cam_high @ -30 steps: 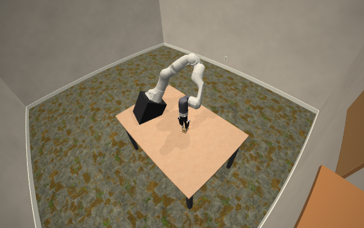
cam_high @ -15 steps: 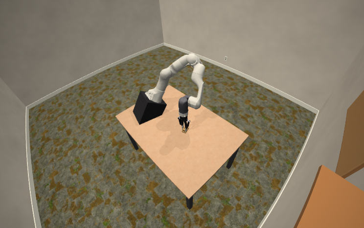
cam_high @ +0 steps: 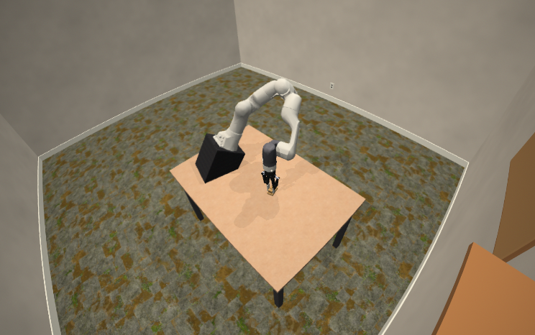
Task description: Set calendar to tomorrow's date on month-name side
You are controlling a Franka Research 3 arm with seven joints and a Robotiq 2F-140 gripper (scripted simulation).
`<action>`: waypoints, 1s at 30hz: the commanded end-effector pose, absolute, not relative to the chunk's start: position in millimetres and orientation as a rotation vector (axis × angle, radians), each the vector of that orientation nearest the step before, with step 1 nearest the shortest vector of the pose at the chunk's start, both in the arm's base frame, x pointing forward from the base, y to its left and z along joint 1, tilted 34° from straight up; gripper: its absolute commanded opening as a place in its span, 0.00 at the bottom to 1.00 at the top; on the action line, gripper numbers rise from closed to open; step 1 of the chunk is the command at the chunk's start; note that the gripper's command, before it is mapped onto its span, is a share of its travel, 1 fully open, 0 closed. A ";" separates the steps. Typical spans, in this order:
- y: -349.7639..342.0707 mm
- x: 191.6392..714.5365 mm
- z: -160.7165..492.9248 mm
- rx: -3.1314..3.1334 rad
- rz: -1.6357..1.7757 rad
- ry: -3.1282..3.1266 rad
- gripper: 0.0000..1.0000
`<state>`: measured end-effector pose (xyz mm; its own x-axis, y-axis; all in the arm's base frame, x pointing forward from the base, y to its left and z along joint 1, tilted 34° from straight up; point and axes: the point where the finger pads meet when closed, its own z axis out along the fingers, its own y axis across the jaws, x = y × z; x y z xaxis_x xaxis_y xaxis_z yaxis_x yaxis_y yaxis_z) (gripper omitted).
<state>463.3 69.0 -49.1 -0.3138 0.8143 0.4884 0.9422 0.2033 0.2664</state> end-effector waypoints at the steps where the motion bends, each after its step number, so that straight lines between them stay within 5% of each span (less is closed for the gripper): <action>1: 69.2 464.5 -49.3 -1.673 -0.774 -2.242 0.24; 30: 50.8 460.5 -21.1 -1.673 -0.774 -2.242 0.29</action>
